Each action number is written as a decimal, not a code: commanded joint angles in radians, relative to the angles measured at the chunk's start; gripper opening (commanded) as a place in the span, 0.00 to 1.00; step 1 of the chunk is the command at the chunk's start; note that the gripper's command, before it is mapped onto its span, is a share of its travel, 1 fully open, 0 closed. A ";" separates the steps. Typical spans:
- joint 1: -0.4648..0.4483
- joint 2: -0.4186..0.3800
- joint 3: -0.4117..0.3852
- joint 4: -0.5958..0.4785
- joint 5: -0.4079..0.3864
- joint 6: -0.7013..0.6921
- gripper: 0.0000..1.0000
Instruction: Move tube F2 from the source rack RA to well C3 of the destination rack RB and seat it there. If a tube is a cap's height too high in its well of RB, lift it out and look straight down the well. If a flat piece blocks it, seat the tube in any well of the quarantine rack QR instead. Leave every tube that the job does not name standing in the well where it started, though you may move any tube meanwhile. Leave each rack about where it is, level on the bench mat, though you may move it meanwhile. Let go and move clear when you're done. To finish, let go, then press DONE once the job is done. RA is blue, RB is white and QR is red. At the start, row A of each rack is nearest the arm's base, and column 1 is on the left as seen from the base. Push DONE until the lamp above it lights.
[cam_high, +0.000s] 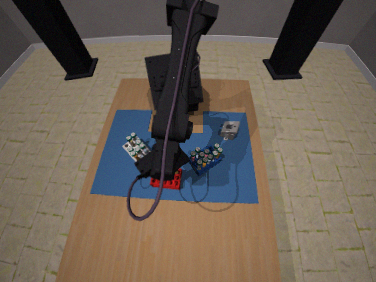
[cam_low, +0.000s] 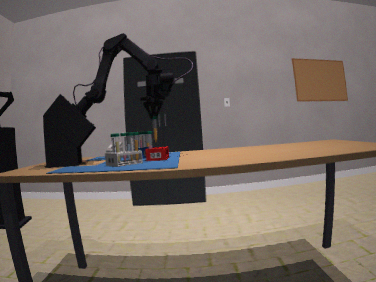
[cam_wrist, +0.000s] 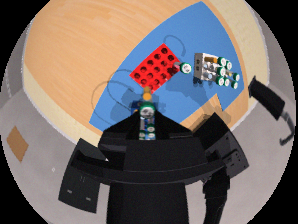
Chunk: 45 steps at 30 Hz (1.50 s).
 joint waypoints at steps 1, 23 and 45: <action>0.003 -0.046 -0.028 -0.017 0.013 0.010 0.00; 0.031 -0.169 -0.163 0.024 0.026 0.025 0.00; -0.140 -0.227 -0.268 0.000 -0.087 -0.101 0.00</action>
